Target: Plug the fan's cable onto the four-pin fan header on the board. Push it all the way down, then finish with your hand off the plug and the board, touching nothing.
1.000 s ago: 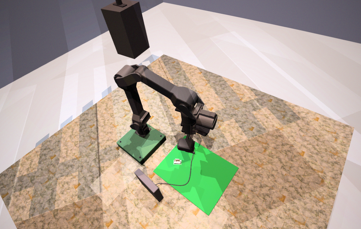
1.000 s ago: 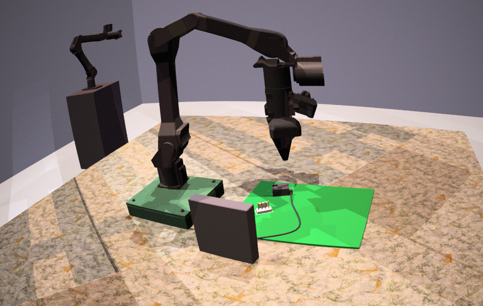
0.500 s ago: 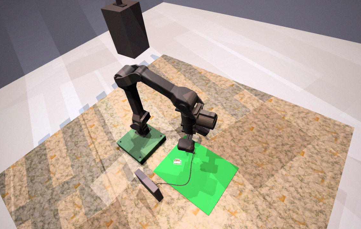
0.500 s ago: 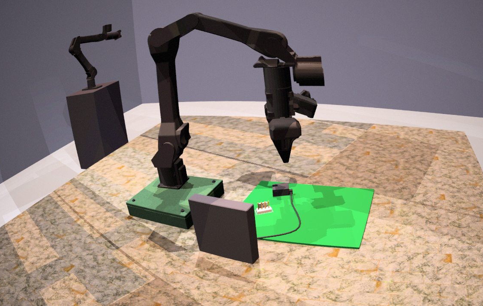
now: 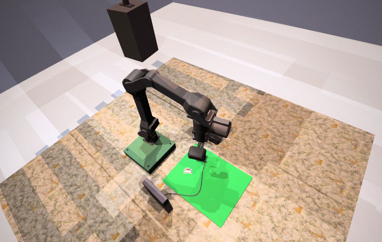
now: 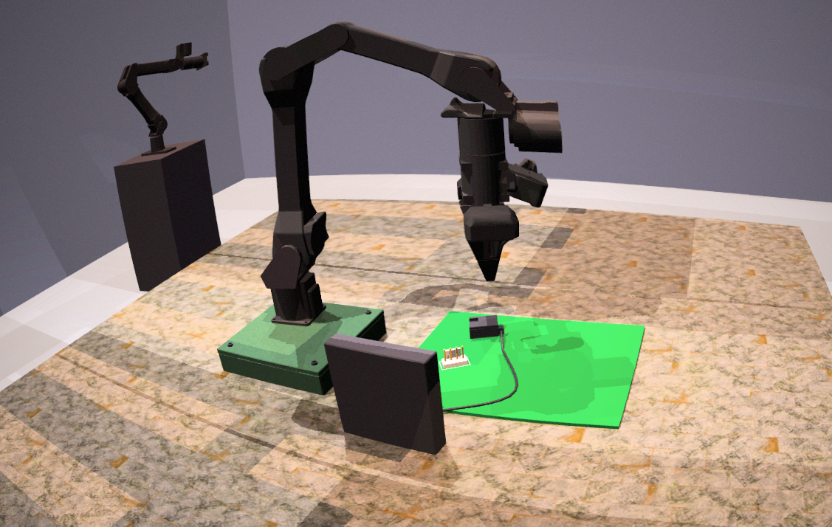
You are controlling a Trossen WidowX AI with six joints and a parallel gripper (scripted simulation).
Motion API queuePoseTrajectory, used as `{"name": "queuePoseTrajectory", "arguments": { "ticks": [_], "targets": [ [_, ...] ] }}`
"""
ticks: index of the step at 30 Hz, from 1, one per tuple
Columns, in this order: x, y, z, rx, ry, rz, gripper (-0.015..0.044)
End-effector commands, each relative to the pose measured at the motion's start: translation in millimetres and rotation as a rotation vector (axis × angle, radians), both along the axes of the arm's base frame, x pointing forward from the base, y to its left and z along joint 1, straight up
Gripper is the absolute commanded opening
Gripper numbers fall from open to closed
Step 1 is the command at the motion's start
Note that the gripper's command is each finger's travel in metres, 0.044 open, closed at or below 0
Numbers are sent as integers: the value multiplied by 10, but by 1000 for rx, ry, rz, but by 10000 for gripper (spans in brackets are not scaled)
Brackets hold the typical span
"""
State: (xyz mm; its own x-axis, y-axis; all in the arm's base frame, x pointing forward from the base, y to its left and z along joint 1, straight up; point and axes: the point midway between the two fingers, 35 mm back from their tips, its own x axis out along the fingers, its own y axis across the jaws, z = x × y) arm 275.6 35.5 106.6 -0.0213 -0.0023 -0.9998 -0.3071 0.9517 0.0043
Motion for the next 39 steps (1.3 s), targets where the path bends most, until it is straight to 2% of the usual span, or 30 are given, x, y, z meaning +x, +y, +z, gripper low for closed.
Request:
{"name": "queuePoseTrajectory", "arguments": {
  "ticks": [1,5,16,22,39],
  "targets": [
    [29,70,-156,-40,120,-31,309],
    [26,98,-234,-66,186,-49,210],
    [26,98,-234,-66,186,-49,210],
    [34,99,-551,-66,186,-48,210],
    [45,100,-752,-66,186,-48,210]
  ]
}}
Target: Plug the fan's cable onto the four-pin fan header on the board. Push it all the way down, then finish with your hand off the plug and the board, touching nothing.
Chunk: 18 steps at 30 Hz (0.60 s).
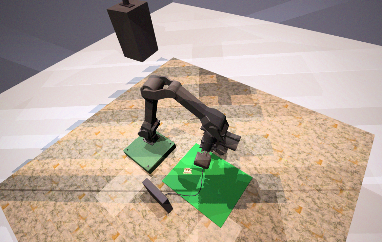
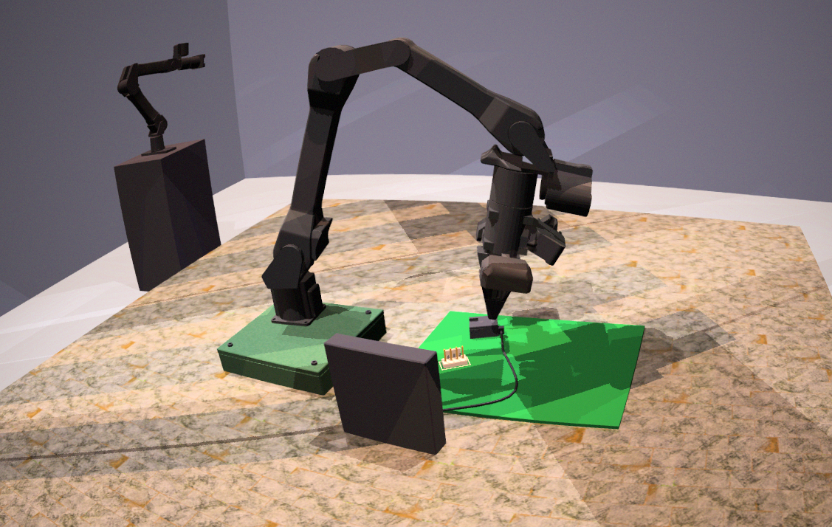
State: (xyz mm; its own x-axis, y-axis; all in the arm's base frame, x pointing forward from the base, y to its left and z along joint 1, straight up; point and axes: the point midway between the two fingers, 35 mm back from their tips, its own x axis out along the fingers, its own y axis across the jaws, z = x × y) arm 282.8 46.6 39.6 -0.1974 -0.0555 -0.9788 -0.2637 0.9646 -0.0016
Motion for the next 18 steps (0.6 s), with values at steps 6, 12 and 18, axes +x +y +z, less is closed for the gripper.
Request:
{"name": "queuePoseTrajectory", "arguments": {
  "ticks": [6,12,18],
  "targets": [
    [-26,-12,-179,-7,10,-3,210],
    [-29,-12,-272,-7,10,-3,210],
    [-29,-13,-282,-7,10,-3,210]
  ]
}}
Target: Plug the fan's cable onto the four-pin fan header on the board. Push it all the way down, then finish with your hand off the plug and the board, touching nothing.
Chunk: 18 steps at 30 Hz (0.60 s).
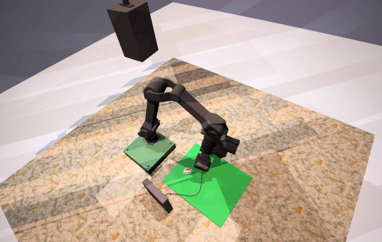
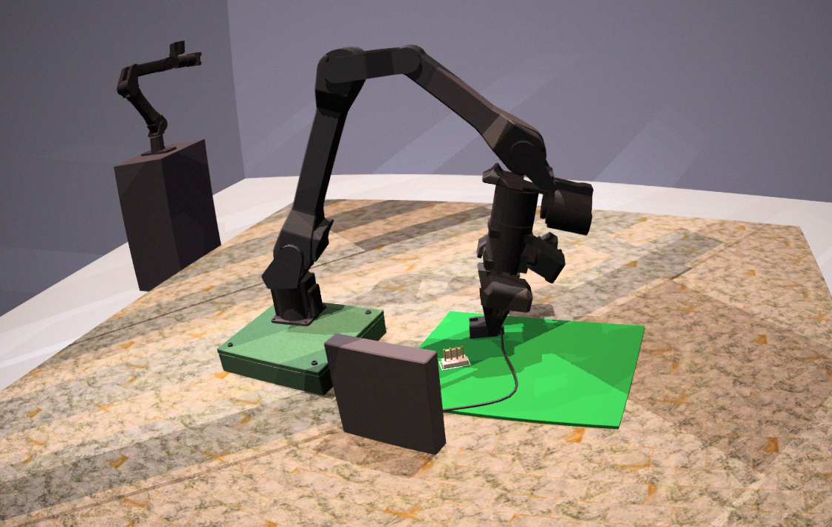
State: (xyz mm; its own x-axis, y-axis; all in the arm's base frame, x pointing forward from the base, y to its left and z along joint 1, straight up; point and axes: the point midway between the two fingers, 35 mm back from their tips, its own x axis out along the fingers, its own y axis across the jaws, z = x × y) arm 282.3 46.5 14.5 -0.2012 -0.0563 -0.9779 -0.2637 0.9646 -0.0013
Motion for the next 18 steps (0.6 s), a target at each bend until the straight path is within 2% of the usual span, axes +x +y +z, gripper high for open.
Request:
{"name": "queuePoseTrajectory", "arguments": {
  "ticks": [1,4,7,18],
  "targets": [
    [-24,-11,-31,-6,6,-3,210],
    [-24,-11,-31,-6,6,-3,210],
    [-6,-1,-12,0,2,0,131],
    [-6,-1,-12,0,2,0,58]
  ]
}}
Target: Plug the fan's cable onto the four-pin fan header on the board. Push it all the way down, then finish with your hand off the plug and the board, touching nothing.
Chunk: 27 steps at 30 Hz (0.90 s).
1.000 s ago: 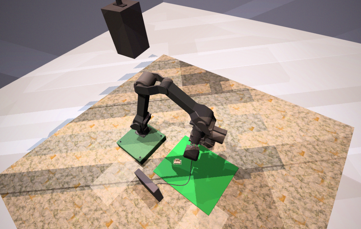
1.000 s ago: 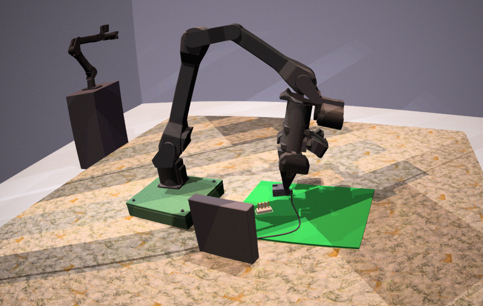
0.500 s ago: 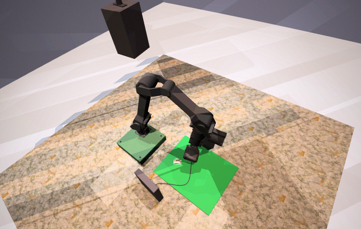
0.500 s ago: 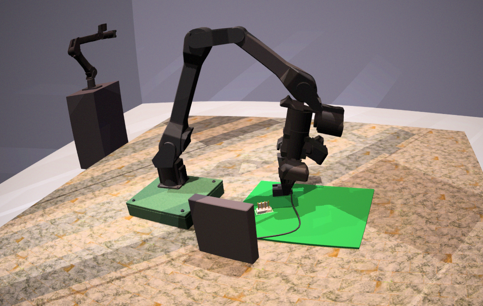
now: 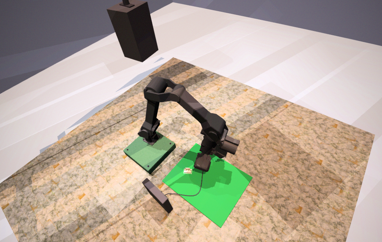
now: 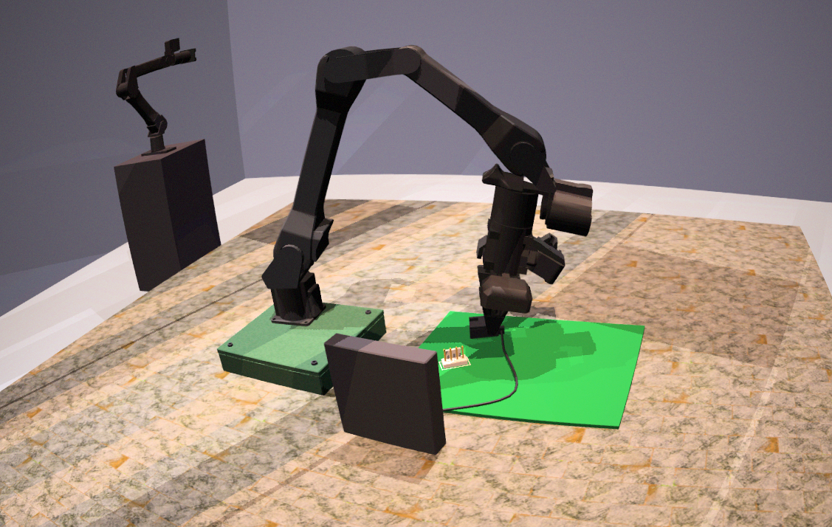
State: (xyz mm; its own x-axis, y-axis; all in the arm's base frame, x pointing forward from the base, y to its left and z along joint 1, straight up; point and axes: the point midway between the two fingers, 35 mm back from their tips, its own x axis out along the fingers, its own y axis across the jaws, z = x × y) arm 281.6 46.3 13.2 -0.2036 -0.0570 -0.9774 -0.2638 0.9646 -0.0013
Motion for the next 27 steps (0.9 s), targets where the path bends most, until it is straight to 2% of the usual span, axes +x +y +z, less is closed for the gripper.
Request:
{"name": "queuePoseTrajectory", "arguments": {
  "ticks": [1,3,22,27],
  "targets": [
    [1,1,6,0,0,0,32],
    [3,1,47,0,0,0,0],
    [-31,-10,653,-5,3,-3,0],
    [-36,-14,701,-6,2,-8,0]
  ]
}}
